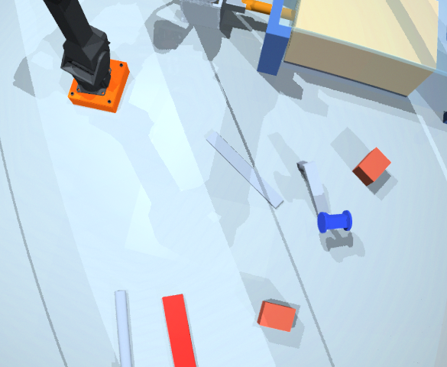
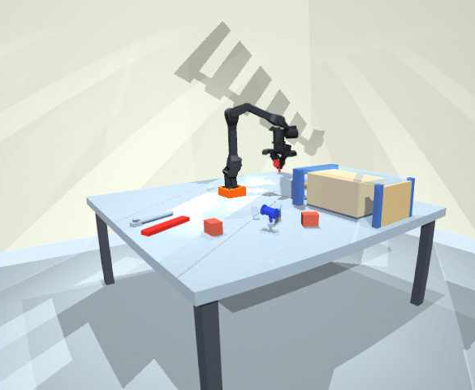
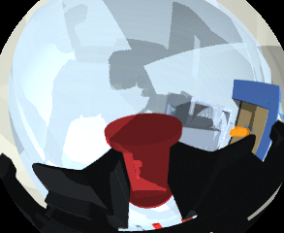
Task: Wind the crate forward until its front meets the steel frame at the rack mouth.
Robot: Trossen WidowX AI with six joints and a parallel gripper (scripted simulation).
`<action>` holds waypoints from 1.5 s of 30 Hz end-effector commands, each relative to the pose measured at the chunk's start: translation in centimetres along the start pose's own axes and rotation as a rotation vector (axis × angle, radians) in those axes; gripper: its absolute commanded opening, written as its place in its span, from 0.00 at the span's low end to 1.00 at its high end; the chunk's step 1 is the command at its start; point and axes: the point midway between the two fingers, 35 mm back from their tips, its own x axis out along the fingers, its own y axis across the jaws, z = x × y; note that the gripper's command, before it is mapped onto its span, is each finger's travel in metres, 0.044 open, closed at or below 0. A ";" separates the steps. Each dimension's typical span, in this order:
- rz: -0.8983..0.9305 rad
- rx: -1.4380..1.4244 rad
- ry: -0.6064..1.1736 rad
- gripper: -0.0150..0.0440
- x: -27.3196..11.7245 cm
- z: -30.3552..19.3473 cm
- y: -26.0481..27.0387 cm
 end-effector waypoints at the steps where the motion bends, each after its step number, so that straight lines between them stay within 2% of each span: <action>1: 0.006 0.005 0.030 0.25 0.2 -1.6 0.2; 7: 0.005 0.005 0.032 0.25 0.1 -3.9 0.1; 45: 0.004 0.005 0.036 0.25 0.0 -8.3 -1.7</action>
